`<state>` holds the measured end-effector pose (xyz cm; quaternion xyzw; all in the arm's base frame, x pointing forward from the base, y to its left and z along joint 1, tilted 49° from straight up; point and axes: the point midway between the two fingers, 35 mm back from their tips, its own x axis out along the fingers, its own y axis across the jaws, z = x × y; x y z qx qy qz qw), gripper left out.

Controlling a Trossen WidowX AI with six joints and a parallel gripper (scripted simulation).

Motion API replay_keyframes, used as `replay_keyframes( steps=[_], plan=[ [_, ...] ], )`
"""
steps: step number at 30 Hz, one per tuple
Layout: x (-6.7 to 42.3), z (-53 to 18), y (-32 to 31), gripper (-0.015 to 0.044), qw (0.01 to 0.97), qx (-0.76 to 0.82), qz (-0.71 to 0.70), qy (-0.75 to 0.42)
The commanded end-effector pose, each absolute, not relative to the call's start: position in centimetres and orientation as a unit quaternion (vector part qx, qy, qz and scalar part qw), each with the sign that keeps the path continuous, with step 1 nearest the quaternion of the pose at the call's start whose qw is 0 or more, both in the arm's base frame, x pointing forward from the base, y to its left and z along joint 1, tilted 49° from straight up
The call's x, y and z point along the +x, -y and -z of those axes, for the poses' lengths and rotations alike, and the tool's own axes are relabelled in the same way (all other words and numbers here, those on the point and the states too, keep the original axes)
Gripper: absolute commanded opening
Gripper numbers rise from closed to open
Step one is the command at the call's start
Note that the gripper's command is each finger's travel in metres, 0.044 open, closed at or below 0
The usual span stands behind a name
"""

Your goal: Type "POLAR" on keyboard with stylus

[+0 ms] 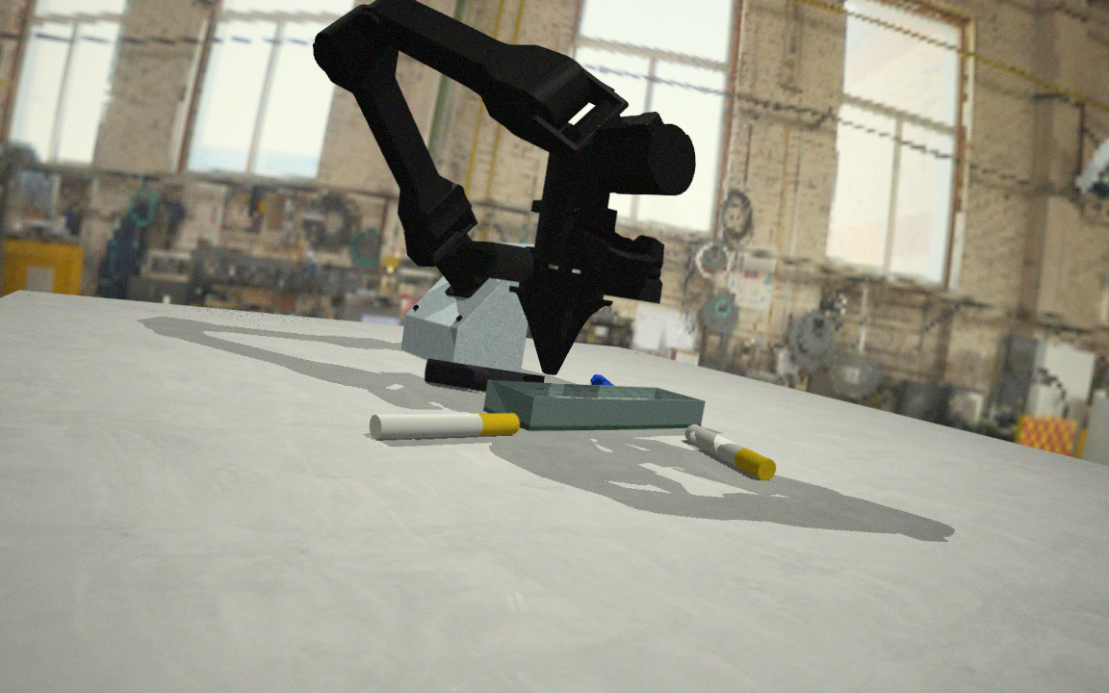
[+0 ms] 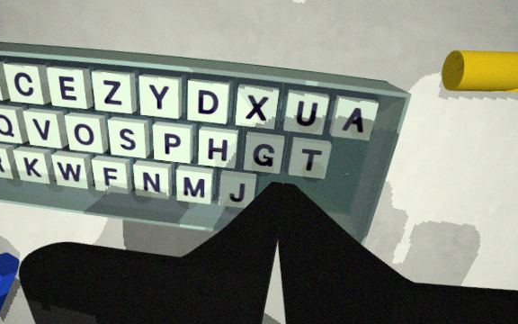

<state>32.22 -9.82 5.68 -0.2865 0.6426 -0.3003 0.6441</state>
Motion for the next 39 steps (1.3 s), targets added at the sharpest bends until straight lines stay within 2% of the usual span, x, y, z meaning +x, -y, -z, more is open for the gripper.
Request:
replay_keyframes(
  steps=[1,13,20,32,39],
  plan=[
    [30.1,-4.4,8.5,0.0000,0.644,-0.288,0.299,-0.642],
    [29.6,-3.9,8.0,0.0000,0.644,-0.288,0.299,-0.642],
    [29.7,2.0,2.9,0.0000,0.645,-0.287,0.298,-0.643],
    [29.7,1.8,2.7,0.0000,0.645,-0.287,0.298,-0.643],
    [29.7,-2.0,-1.6,0.0000,0.645,-0.287,0.297,-0.643]
  ],
)
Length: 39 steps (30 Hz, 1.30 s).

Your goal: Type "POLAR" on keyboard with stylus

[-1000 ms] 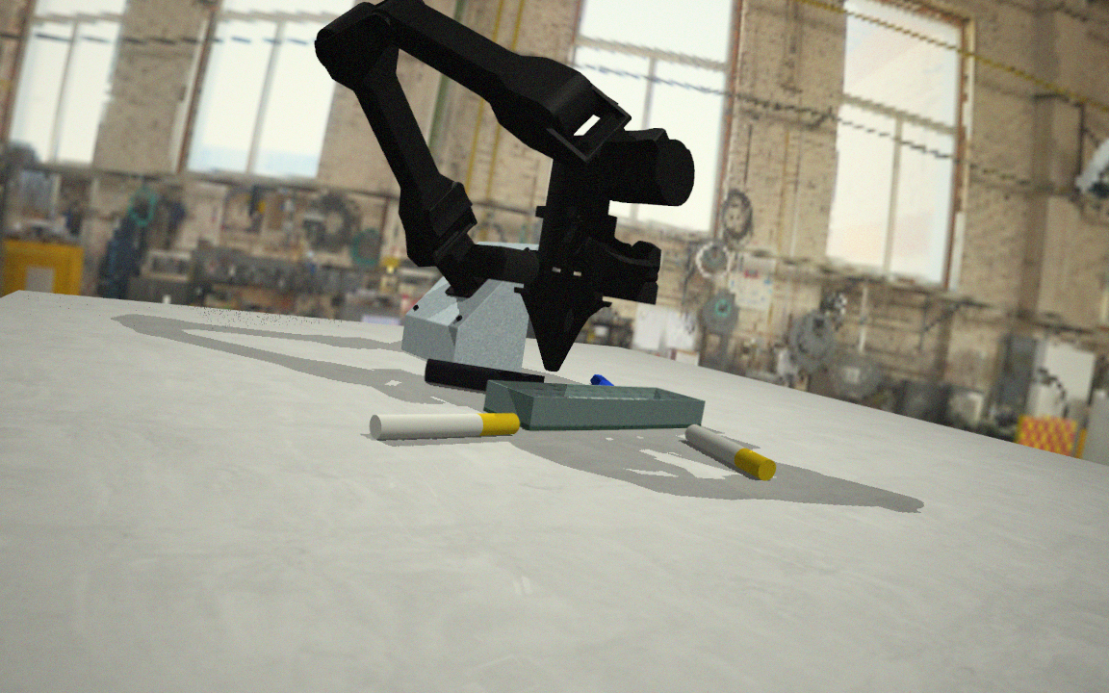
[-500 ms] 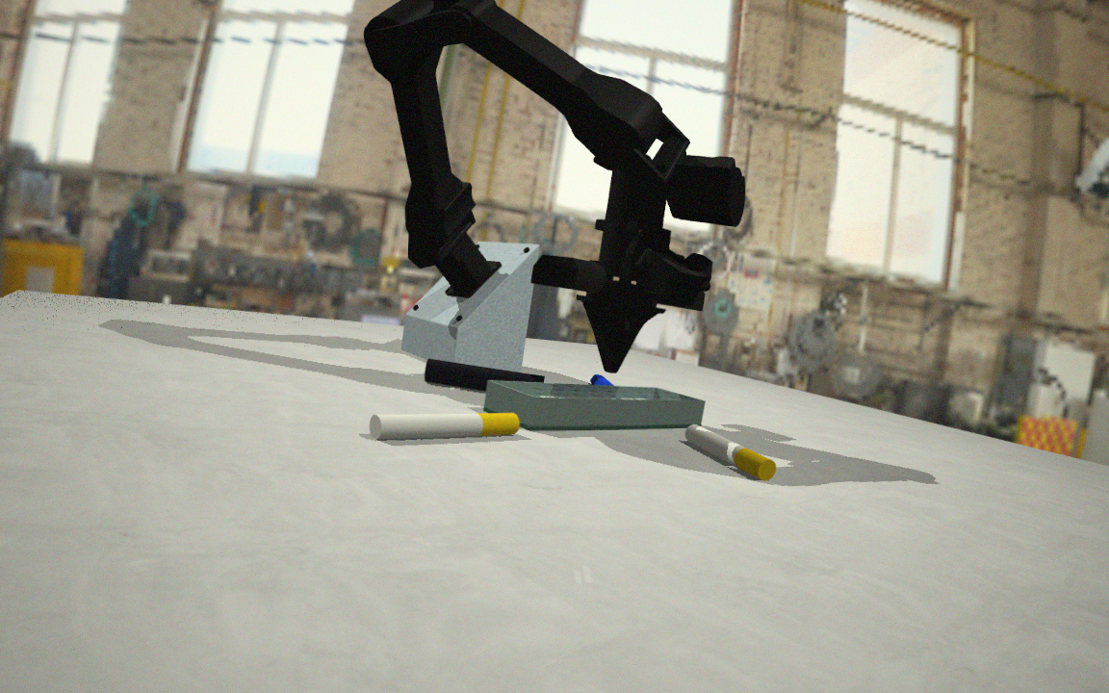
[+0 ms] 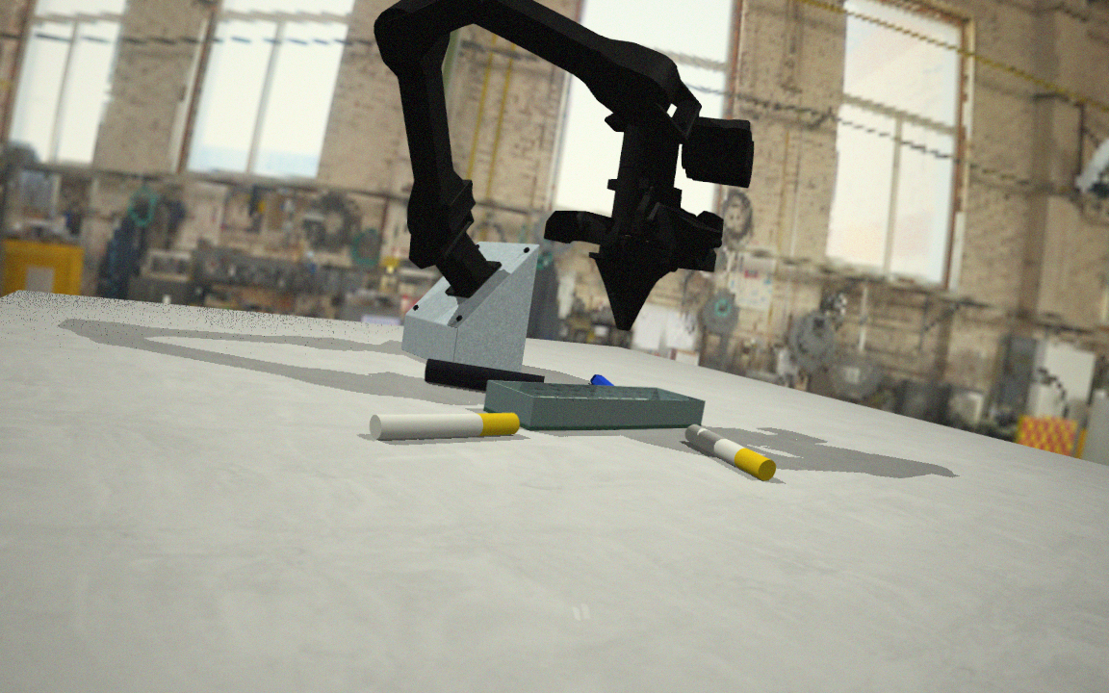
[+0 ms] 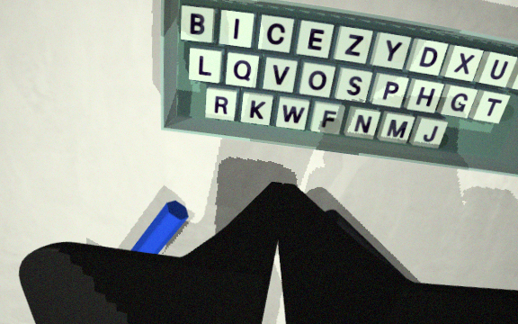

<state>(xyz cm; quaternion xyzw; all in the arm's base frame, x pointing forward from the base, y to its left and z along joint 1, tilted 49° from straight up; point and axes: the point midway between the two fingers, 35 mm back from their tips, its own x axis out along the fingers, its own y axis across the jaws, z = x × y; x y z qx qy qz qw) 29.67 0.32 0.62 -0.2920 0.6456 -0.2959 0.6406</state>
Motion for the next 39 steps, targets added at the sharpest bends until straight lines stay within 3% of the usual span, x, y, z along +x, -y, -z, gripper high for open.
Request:
replay_keyframes(
  steps=[1,8,12,16,26,29,32,39],
  plan=[
    [29.7,-2.0,-1.6,0.0000,0.645,-0.287,0.297,-0.643],
    [29.8,-1.5,-1.3,0.0000,0.644,-0.292,0.295,-0.643],
    [29.7,-1.5,-1.3,0.0105,0.644,-0.292,0.295,-0.643],
    [29.7,-1.5,-1.3,0.0000,0.644,-0.292,0.295,-0.643],
    [29.7,-1.5,-1.3,0.0000,0.644,-0.292,0.295,-0.643],
    [29.7,-1.5,-1.3,0.0079,0.641,-0.296,0.289,-0.647],
    [28.8,-0.4,-1.6,0.0150,0.595,-0.355,0.202,-0.692],
    [25.9,2.4,-2.3,0.0150,0.425,-0.490,-0.092,-0.755]
  ],
)
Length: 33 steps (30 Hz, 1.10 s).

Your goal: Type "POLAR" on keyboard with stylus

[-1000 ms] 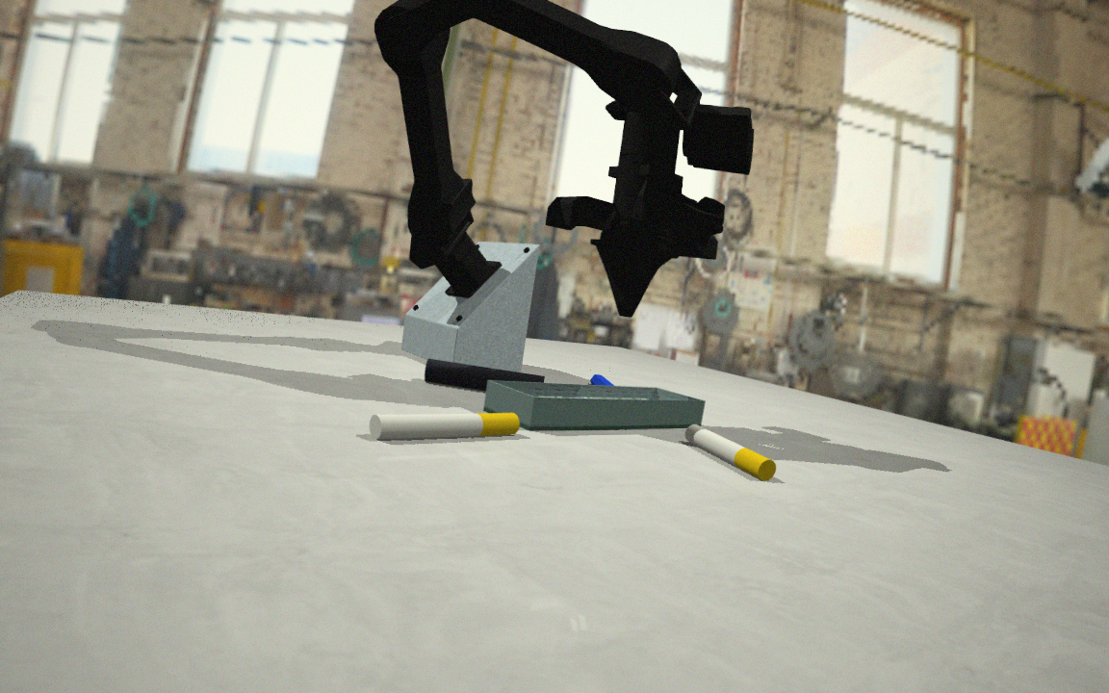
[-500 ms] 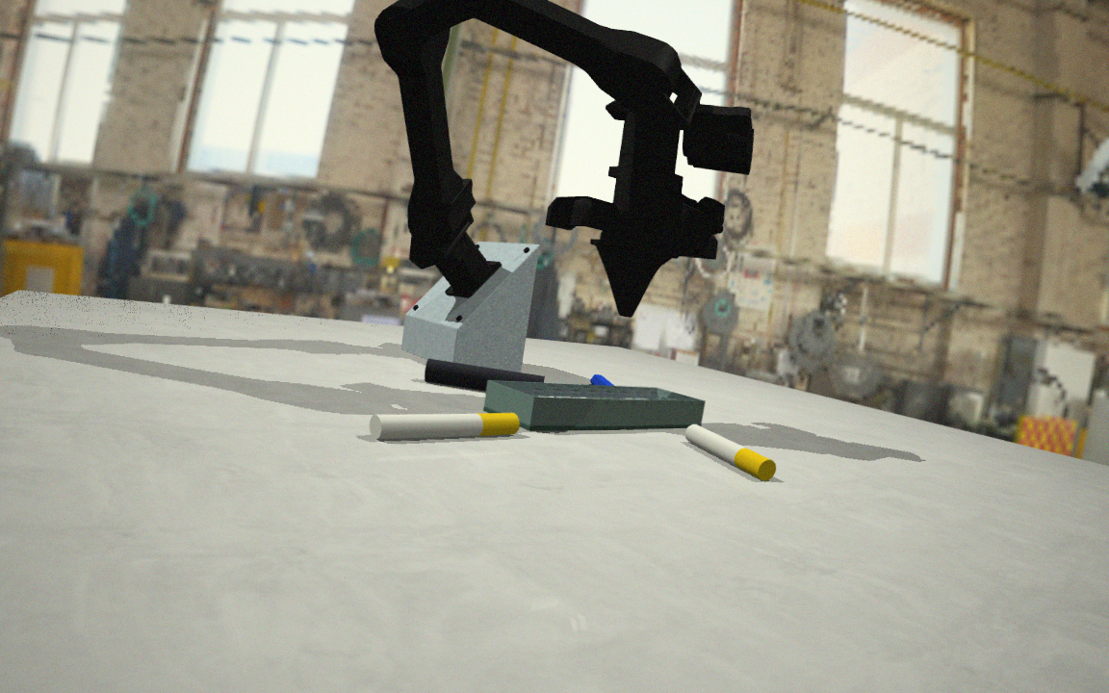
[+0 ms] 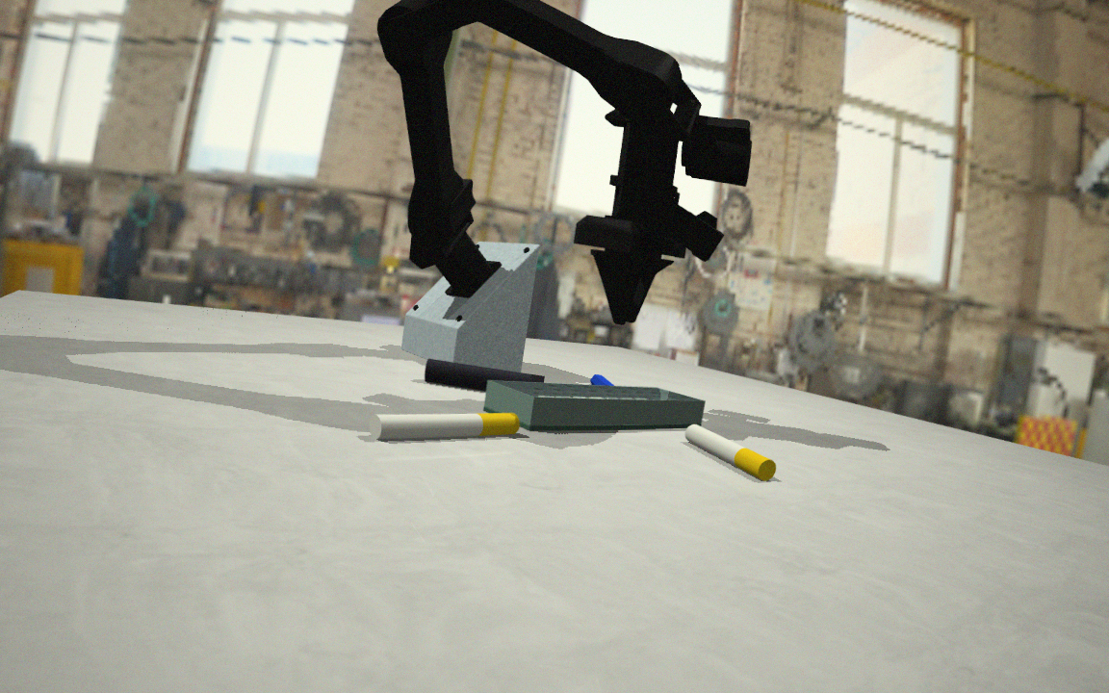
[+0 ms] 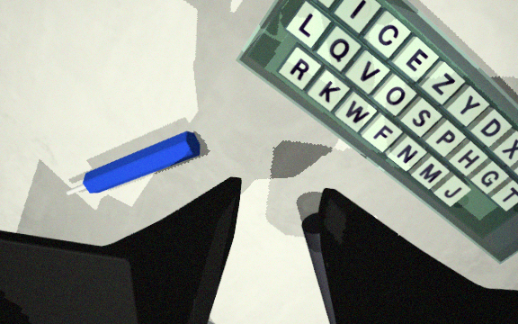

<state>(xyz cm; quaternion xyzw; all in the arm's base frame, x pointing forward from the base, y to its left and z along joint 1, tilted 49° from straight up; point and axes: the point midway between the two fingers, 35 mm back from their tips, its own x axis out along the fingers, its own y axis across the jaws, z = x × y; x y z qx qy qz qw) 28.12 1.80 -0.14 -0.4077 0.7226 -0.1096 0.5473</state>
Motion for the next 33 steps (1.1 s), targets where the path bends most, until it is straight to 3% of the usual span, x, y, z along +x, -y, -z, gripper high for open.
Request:
replay_keyframes(
  steps=[1,8,19,33],
  plan=[
    [25.4,2.8,-2.5,0.0150,0.399,-0.503,-0.136,-0.755],
    [22.2,5.2,-3.4,0.0150,0.210,-0.554,-0.434,-0.679],
    [19.4,7.1,-4.4,0.0150,0.050,-0.540,-0.666,-0.512],
    [19.1,7.3,-4.5,0.0150,0.021,-0.535,-0.702,-0.470]
  ],
)
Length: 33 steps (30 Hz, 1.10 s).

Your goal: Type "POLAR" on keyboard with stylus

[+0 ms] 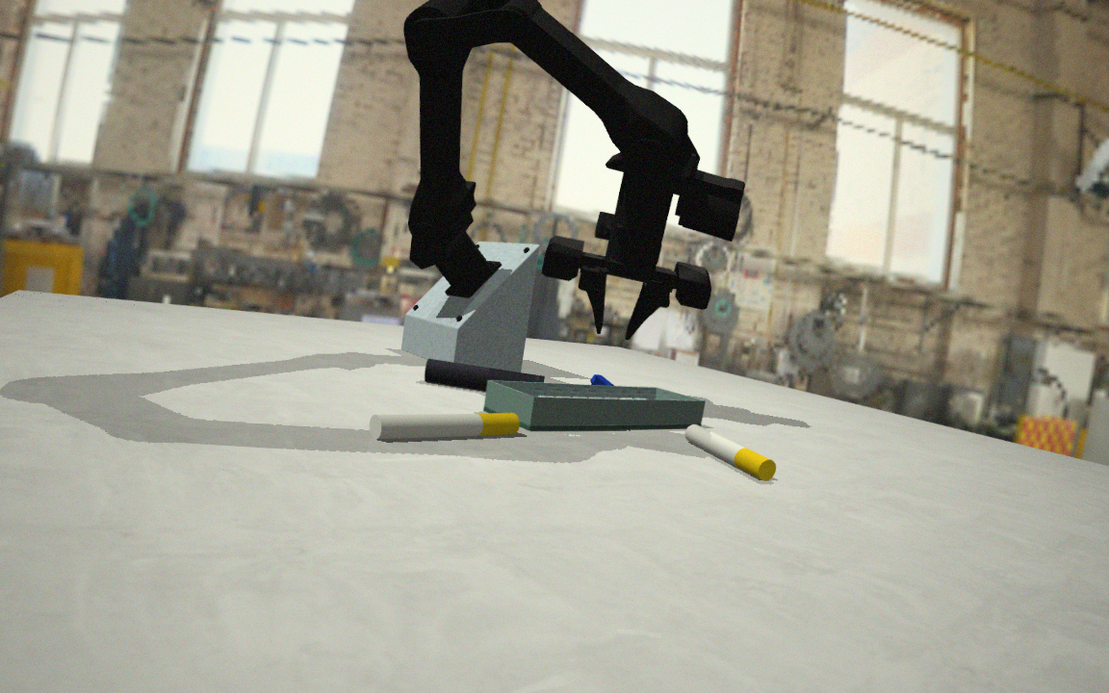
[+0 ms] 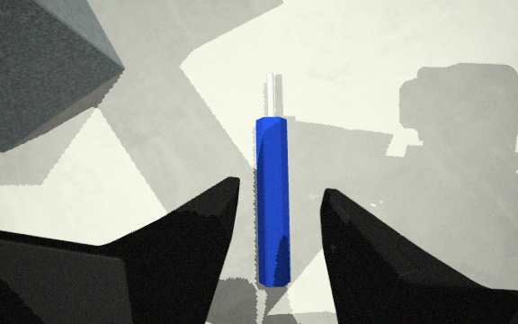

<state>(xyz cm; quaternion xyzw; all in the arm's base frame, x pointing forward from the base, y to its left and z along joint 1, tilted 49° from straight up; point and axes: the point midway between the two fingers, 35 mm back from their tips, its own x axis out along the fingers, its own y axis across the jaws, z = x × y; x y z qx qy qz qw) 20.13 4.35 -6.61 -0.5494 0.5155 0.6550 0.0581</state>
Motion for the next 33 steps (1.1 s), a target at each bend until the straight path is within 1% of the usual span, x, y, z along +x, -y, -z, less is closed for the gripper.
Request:
replay_keyframes(
  steps=[1,33],
  plan=[
    [19.1,7.3,-4.5,0.0150,0.021,-0.535,-0.702,-0.470],
    [19.0,8.4,-3.1,0.0150,0.020,-0.535,-0.701,-0.471]
  ],
)
